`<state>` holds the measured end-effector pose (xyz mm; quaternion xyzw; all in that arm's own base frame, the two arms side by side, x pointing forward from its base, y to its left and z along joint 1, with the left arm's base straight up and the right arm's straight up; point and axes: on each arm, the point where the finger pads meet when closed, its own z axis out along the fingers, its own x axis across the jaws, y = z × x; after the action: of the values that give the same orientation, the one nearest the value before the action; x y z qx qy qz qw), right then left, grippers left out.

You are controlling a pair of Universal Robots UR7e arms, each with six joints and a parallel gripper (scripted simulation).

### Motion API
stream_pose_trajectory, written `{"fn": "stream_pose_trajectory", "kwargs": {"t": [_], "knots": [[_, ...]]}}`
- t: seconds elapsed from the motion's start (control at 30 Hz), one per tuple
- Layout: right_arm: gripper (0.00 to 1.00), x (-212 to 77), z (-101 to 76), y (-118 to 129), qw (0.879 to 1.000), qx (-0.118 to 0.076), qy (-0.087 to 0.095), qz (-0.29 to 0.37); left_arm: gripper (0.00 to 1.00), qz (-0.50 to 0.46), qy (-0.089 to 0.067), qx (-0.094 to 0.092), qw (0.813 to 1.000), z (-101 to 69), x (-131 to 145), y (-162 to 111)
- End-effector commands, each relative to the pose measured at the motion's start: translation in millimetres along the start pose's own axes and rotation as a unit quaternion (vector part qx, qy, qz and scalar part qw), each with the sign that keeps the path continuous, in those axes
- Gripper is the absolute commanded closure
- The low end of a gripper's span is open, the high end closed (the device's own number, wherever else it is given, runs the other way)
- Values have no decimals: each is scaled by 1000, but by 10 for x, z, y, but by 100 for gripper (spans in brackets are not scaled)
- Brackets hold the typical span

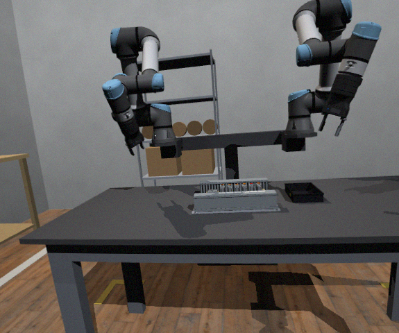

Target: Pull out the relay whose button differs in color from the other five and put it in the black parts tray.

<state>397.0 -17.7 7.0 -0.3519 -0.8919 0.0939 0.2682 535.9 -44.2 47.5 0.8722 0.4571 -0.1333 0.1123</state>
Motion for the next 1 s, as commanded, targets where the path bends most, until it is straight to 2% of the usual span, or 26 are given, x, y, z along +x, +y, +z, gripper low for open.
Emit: {"fn": "stream_pose_trajectory", "kwargs": {"t": [0.0,0.13,0.2,0.3,0.4,0.53,0.7,0.77,0.97], "knots": [[0,-194,-105,-292,998,-28,3,59,2,1,1,-1,1000,-3,-4,10],[0,-412,-203,-728,988,-63,7,143,2,4,1,0,1000,8,-14,22],[0,-412,-203,-728,988,-63,7,143,2,4,1,0,1000,8,-14,22],[0,-550,-255,-1081,974,-89,12,207,2,6,2,1,1000,22,-25,35],[0,-663,-288,-1451,955,-114,17,272,2,10,3,3,1000,40,-39,53],[0,-767,-301,-1961,922,-144,24,358,2,16,5,5,1000,71,-65,84],[0,-818,-272,-2602,869,-178,34,460,2,26,8,9,1000,124,-109,134],[0,-818,-272,-2602,869,-178,34,460,2,26,8,9,1000,124,-109,134],[0,-767,-181,-3337,792,-210,47,571,2,43,13,14,999,207,-181,213]]}}
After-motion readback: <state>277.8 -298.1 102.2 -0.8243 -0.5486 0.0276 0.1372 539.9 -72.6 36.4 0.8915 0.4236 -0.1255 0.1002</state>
